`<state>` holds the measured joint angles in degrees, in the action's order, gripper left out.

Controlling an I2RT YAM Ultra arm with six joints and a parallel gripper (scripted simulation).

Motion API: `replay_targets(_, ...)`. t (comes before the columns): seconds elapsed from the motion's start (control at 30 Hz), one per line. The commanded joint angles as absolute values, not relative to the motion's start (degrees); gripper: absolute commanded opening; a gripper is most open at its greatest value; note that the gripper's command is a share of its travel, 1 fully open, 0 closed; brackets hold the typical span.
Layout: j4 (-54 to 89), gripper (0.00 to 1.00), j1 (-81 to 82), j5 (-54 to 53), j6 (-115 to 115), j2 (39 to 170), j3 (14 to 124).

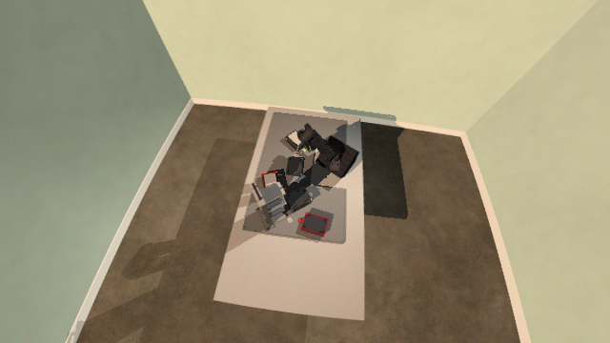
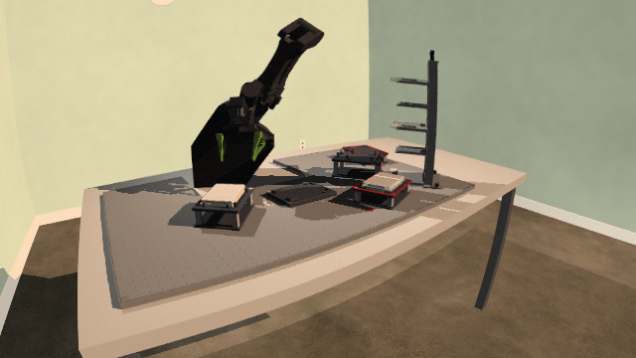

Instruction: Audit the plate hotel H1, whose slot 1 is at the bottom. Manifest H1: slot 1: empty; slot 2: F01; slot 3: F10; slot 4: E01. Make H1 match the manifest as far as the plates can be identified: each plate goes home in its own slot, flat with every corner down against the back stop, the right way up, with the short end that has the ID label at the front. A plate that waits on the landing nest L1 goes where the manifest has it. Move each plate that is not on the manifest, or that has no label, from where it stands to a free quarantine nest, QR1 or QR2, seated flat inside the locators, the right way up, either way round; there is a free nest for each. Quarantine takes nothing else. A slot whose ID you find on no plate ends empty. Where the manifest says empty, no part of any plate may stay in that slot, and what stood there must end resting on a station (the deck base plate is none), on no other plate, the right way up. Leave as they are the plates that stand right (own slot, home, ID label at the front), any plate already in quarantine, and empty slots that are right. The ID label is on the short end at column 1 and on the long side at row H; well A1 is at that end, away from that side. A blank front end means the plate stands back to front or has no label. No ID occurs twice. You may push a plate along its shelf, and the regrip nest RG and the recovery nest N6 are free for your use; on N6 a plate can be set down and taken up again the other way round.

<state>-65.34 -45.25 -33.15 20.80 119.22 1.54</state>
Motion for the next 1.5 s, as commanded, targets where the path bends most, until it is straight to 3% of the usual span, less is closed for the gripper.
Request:
replay_targets(0.0, -75.6, 1.00, -44.0, -30.8, 23.2, 123.5, 0.0)
replay_targets(0.4, -90.0, 1.00, -39.5, -27.7, 27.0, 136.6, 0.0)
replay_targets(0.43, -84.2, 1.00, -40.5, -29.7, 25.3, 133.5, 1.6)
replay_targets(1.47, -84.2, 1.00, -40.5, -29.7, 25.3, 133.5, 1.6)
